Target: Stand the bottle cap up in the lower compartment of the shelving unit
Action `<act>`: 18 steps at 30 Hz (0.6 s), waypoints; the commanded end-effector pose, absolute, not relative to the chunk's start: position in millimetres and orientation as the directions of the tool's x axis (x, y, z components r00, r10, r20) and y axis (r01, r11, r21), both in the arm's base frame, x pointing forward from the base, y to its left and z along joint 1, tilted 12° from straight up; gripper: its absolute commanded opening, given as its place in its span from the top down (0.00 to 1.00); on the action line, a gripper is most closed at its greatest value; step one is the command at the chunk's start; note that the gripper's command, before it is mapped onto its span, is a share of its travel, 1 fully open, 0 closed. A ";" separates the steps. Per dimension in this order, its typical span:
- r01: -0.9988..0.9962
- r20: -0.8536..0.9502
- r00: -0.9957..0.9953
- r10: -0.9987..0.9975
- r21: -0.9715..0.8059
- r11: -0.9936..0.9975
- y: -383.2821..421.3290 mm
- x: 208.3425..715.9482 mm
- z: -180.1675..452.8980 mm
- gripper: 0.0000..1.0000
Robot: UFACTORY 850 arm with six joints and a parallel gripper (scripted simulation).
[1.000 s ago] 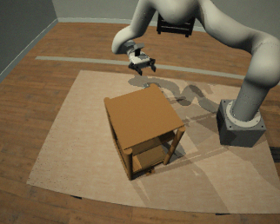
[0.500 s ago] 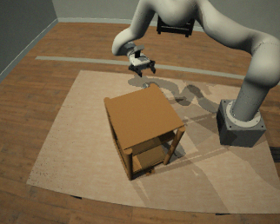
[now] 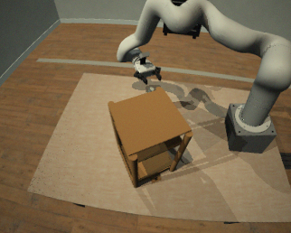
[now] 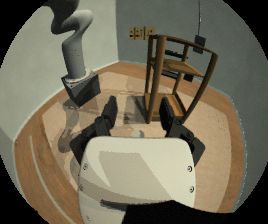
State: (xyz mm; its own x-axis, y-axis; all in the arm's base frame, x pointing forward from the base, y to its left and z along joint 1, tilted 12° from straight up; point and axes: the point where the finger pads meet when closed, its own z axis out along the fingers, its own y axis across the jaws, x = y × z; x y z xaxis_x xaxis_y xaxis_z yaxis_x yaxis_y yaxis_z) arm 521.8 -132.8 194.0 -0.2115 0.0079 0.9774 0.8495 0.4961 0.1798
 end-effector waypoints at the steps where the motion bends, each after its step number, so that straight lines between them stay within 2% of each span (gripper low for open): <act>1: 0.849 0.977 -0.214 0.009 0.182 0.496 -133.4 524.3 187.5 0.18; 18: 0.849 0.977 -0.214 0.009 0.182 0.496 -133.9 534.8 139.2 0.18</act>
State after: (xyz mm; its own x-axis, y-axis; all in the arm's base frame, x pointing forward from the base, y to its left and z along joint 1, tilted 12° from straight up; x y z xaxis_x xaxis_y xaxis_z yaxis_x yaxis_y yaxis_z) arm 531.9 -133.1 146.3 -0.2117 0.0082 0.9773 0.8495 0.4960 0.1799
